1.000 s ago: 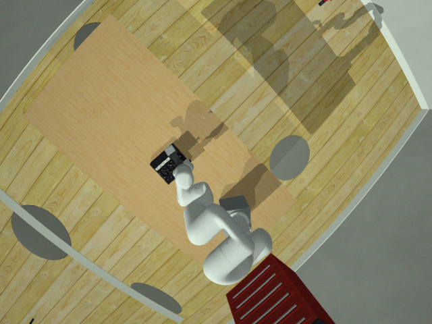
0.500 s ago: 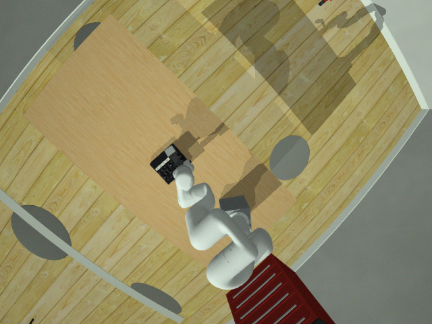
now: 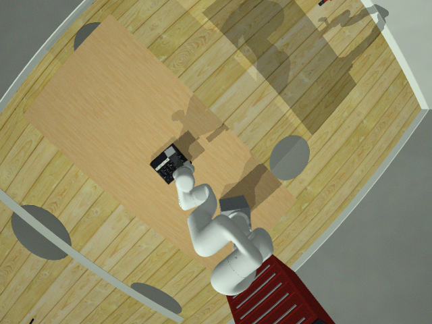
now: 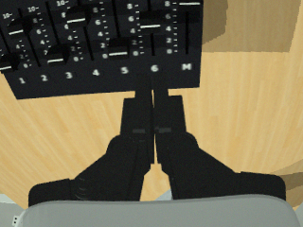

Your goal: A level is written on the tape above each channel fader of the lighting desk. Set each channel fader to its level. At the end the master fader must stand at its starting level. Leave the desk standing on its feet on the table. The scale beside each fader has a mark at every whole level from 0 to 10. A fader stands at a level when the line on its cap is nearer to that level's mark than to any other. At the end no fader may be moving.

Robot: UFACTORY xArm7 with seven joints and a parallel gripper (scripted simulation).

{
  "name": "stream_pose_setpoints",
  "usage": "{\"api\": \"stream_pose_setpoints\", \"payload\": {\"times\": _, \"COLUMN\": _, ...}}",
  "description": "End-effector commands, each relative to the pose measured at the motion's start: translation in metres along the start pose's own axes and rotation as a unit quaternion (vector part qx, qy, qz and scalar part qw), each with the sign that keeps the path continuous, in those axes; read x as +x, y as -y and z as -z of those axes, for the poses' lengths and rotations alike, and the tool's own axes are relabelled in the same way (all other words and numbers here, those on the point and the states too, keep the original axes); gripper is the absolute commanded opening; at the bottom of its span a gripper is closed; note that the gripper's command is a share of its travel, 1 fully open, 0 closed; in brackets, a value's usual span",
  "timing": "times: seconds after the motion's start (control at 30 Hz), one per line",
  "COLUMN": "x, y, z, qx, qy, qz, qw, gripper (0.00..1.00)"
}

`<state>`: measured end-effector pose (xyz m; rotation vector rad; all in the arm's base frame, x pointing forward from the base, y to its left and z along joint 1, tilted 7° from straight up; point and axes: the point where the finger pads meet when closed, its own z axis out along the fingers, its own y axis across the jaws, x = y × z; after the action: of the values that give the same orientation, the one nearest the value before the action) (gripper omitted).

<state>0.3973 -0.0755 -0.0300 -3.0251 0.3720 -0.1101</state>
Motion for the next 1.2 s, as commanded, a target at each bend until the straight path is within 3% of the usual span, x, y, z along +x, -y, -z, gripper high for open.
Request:
{"api": "stream_pose_setpoints", "payload": {"times": 0.0, "x": 0.001, "y": 0.0, "z": 0.002, "qx": 0.0, "qy": -0.002, "qz": 0.0, "qw": 1.0, "gripper": 0.0}}
{"api": "stream_pose_setpoints", "payload": {"times": 0.17, "x": 0.001, "y": 0.0, "z": 0.002, "qx": 0.0, "qy": -0.002, "qz": 0.0, "qw": 1.0, "gripper": 0.0}}
{"api": "stream_pose_setpoints", "payload": {"times": 0.2, "x": 0.001, "y": 0.0, "z": 0.002, "qx": 0.0, "qy": -0.002, "qz": 0.0, "qw": 1.0, "gripper": 1.0}}
{"api": "stream_pose_setpoints", "payload": {"times": 0.6, "x": 0.001, "y": 0.0, "z": 0.027, "qx": 0.0, "qy": -0.002, "qz": 0.0, "qw": 1.0, "gripper": 1.0}}
{"api": "stream_pose_setpoints", "payload": {"times": 0.93, "x": 0.001, "y": 0.0, "z": 0.071, "qx": 0.0, "qy": -0.002, "qz": 0.0, "qw": 1.0, "gripper": 1.0}}
{"api": "stream_pose_setpoints", "payload": {"times": 1.17, "x": 0.001, "y": 0.0, "z": 0.08, "qx": 0.0, "qy": -0.002, "qz": 0.0, "qw": 1.0, "gripper": 1.0}}
